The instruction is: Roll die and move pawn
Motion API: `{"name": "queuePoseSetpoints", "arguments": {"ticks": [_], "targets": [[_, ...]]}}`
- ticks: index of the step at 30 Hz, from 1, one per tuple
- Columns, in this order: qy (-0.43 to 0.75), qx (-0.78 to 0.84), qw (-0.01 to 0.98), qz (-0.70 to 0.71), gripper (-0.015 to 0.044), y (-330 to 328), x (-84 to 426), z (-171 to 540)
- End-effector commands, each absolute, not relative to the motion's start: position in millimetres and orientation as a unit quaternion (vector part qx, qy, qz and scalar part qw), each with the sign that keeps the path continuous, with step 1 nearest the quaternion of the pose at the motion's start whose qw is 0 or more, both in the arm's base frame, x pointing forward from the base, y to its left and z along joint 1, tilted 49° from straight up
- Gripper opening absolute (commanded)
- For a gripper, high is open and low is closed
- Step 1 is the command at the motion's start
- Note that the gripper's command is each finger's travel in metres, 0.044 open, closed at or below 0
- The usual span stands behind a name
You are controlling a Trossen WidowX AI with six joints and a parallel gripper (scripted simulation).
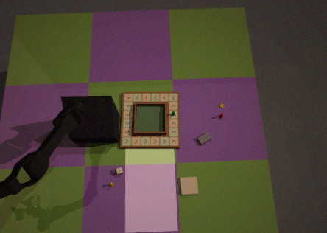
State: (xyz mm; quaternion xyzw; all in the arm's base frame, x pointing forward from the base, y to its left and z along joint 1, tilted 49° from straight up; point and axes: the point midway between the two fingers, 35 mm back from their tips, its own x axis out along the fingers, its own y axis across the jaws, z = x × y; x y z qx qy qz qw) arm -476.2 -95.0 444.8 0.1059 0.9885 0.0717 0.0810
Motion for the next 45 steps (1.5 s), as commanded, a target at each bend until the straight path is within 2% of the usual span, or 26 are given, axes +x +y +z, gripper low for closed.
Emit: {"name": "queuePoseSetpoints", "arguments": {"ticks": [1, 5, 11, 20, 33, 45], "targets": [[0.988, 0.104, 0.082, 0.075, 0.0374, -96, -476, 444], [0.982, 0.06, 0.092, 0.154, 0.0275, -130, -465, 436], [0.92, -0.07, 0.084, 0.376, 0.0275, -222, -419, 410], [0.755, -0.222, 0.0, 0.618, 0.0275, -318, -329, 376], [0.384, -0.318, -0.222, 0.838, 0.0275, -394, -176, 322], [-0.004, -0.252, -0.45, 0.857, 0.0275, -402, -39, 269]]}}
